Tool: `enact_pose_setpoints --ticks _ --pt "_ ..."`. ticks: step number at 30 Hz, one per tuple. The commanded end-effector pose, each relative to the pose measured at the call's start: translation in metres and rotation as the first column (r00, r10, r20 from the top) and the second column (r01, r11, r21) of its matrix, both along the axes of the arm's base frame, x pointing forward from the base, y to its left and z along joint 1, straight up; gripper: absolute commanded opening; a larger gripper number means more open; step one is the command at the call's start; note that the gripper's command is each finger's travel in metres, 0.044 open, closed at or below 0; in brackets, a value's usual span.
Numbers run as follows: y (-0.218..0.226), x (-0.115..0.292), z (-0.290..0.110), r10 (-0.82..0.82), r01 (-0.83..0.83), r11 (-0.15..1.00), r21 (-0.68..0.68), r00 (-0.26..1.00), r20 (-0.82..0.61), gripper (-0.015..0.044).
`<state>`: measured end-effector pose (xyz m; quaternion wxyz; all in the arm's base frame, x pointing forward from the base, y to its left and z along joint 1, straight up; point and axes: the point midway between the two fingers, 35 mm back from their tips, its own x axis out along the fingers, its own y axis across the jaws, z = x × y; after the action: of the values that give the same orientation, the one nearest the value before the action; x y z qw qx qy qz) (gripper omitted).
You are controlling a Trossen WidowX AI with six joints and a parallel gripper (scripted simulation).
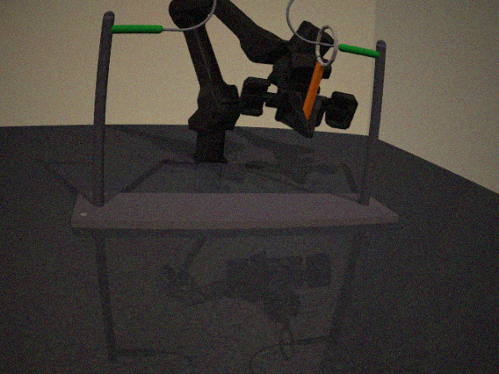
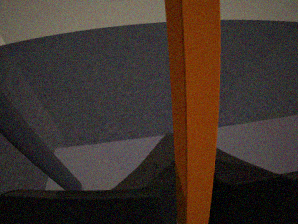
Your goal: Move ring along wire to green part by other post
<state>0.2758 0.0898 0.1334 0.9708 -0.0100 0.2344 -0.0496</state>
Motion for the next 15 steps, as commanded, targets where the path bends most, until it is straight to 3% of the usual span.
enact_pose_setpoints --ticks 1,15 --pt "0.005 0.0 0.001 -0.003 0.003 1.0 0.006 1.0 0.002 -0.015" --pt "0.02 0.0 0.001 -0.003 0.003 1.0 0.008 1.0 0.004 -0.015"
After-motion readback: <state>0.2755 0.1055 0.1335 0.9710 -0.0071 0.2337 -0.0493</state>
